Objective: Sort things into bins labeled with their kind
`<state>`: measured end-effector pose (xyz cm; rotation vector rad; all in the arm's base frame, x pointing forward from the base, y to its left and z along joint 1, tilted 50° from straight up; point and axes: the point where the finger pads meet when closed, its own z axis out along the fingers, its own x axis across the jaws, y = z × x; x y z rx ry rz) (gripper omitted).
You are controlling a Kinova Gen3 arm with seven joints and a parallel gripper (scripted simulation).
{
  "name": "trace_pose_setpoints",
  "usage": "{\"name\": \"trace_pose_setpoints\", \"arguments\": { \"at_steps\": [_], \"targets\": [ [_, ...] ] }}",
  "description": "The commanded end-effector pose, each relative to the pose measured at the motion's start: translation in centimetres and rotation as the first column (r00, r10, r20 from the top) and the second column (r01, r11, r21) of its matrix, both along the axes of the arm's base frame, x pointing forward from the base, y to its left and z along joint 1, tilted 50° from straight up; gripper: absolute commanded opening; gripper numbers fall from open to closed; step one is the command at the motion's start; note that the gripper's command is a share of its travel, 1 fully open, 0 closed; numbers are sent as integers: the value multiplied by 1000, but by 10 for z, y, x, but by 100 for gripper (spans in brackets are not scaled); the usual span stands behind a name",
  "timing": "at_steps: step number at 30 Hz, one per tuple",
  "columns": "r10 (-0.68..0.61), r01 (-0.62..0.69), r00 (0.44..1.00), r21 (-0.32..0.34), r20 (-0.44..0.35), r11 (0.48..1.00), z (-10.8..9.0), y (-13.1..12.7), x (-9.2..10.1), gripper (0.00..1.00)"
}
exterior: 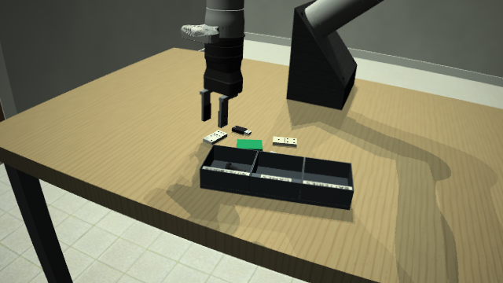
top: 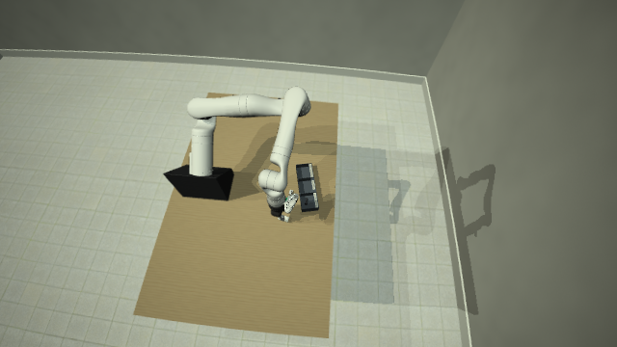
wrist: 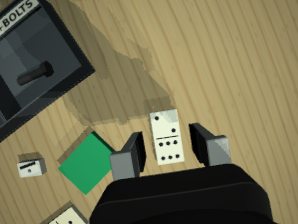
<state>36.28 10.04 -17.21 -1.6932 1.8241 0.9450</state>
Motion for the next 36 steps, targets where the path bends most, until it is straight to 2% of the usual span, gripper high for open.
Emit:
{"name": "trace_pose_setpoints", "arguments": {
  "at_steps": [1, 4, 36],
  "targets": [
    [6, -6, 1000, 2, -9, 1000, -8, 9, -6, 79],
    [6, -6, 1000, 2, -9, 1000, -16, 18, -9, 79],
    [6, -6, 1000, 2, -9, 1000, -24, 27, -8, 79]
  ]
}}
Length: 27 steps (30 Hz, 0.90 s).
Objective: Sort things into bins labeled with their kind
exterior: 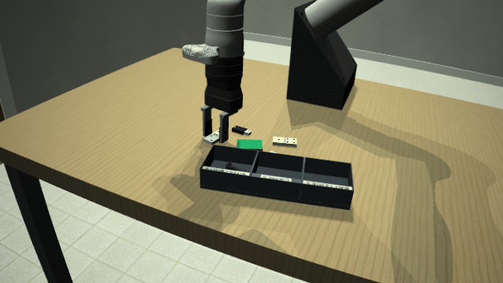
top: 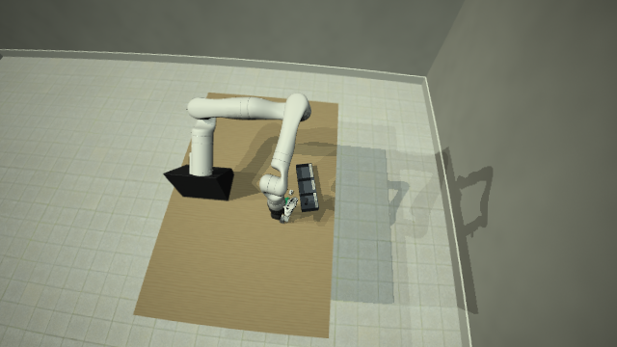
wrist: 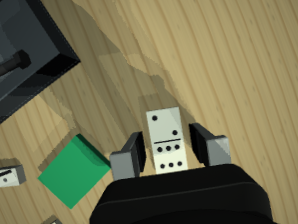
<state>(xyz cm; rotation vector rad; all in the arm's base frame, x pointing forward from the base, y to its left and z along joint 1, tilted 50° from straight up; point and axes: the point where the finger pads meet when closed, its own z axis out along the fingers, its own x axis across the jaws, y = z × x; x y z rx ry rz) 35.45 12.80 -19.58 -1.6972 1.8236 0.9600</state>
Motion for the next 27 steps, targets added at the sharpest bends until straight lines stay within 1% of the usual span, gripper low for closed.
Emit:
{"name": "trace_pose_setpoints", "arguments": {
  "at_steps": [1, 4, 5, 27],
  "targets": [
    [-1, 1, 1000, -1, 1, 1000, 0, -1, 1, 79],
    [-1, 1, 1000, -1, 1, 1000, 0, -1, 1, 79],
    [-1, 1, 1000, -1, 1, 1000, 0, -1, 1, 49],
    [-1, 1, 1000, -1, 1, 1000, 0, -1, 1, 49]
  ]
}}
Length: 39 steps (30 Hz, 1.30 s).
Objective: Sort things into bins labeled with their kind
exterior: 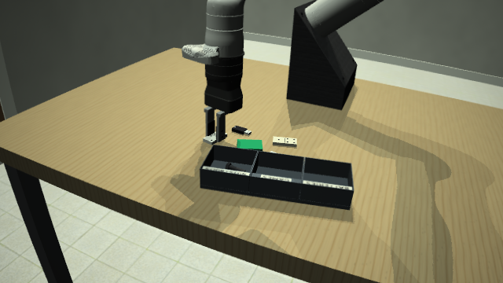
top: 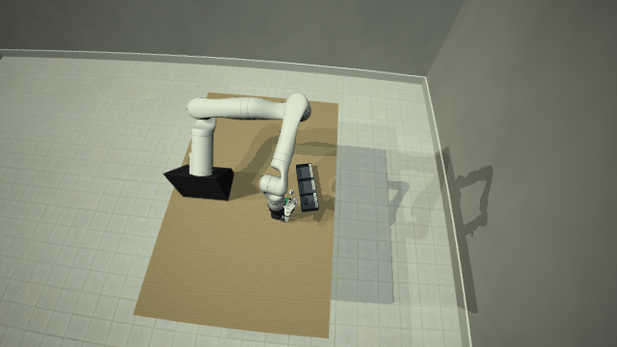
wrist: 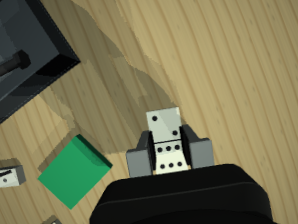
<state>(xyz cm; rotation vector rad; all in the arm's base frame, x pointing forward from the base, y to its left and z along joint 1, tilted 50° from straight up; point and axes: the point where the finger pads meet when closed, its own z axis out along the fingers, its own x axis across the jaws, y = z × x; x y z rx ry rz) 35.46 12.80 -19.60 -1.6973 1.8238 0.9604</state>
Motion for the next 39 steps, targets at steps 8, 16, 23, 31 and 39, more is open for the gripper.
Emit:
{"name": "trace_pose_setpoints", "arguments": {
  "at_steps": [8, 16, 23, 31, 39],
  "targets": [
    [-1, 1, 1000, -1, 1, 1000, 0, -1, 1, 49],
    [-1, 1, 1000, -1, 1, 1000, 13, -16, 3, 49],
    [-1, 1, 1000, -1, 1, 1000, 26, -31, 6, 49],
    [-1, 1, 1000, -1, 1, 1000, 39, -46, 8, 49],
    [-1, 1, 1000, -1, 1, 1000, 39, -46, 8, 49]
  ]
}}
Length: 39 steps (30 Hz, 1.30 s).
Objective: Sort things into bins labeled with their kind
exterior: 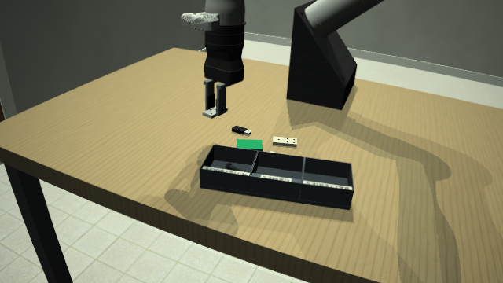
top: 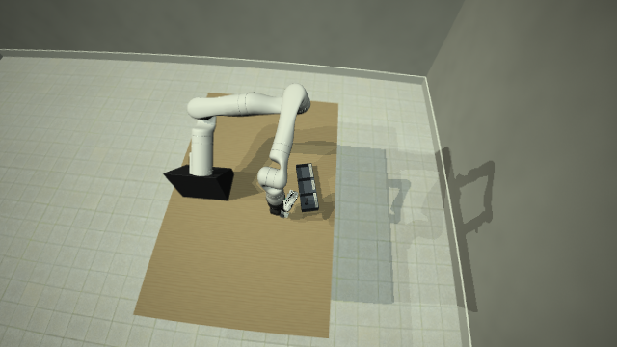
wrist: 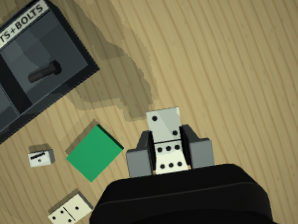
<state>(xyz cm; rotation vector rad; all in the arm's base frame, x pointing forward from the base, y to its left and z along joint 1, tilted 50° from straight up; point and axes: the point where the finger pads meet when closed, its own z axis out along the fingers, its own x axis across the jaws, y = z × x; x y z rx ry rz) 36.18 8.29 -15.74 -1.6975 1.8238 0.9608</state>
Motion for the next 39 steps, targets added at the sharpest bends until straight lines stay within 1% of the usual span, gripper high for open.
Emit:
{"name": "trace_pose_setpoints", "arguments": {
  "at_steps": [1, 6, 10, 12, 27, 29, 31, 34, 36, 39],
  "targets": [
    [-1, 1, 1000, -1, 2, 1000, 0, -1, 1, 49],
    [-1, 1, 1000, -1, 2, 1000, 0, 0, 1, 49],
    [-1, 1, 1000, -1, 2, 1000, 16, 15, 10, 49],
    [-1, 1, 1000, -1, 2, 1000, 16, 15, 10, 49],
    [-2, 2, 1000, -1, 2, 1000, 76, 72, 44, 49],
    [-2, 2, 1000, -1, 2, 1000, 76, 72, 44, 49],
    [63, -63, 995, 9, 77, 998, 84, 79, 49, 49],
    [156, -161, 969, 14, 190, 987, 96, 91, 56, 49],
    [215, -226, 940, 12, 264, 974, 104, 98, 61, 49],
    [297, -320, 879, -2, 372, 948, 116, 110, 68, 49]
  ]
}}
